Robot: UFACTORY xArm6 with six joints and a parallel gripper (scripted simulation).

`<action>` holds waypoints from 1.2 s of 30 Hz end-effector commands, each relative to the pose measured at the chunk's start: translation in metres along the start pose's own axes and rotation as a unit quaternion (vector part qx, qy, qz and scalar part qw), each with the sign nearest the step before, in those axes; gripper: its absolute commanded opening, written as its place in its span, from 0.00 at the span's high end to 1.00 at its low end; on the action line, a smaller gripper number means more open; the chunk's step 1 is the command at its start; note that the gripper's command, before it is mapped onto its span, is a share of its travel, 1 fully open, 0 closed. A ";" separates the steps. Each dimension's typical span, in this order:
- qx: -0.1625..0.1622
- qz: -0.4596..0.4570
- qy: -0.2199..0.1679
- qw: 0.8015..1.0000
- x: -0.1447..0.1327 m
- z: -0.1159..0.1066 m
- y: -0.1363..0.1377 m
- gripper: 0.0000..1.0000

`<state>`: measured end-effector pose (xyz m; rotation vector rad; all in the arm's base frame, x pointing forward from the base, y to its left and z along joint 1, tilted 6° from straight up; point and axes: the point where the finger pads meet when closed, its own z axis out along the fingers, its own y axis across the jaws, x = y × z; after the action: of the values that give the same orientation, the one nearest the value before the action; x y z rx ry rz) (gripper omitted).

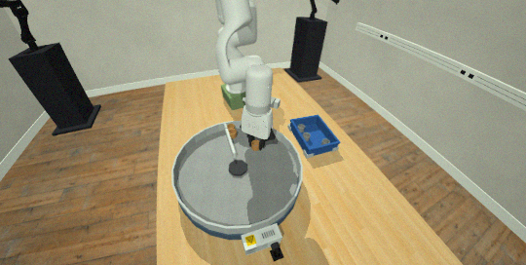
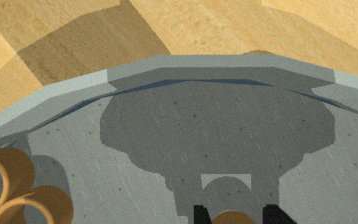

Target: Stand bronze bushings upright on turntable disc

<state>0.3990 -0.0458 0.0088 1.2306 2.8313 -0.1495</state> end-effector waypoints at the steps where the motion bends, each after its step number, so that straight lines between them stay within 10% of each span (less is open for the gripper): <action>1: -0.001 0.000 -0.001 1.000 -0.001 0.000 0.001 1.00; 19: -0.001 0.000 -0.001 1.000 -0.001 0.000 0.001 1.00; 20: -0.001 0.000 -0.001 1.000 -0.001 0.000 0.001 0.58; 36: -0.001 0.000 -0.001 1.000 -0.001 0.000 0.001 0.58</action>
<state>0.3990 -0.0460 0.0075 1.2306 2.8313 -0.1496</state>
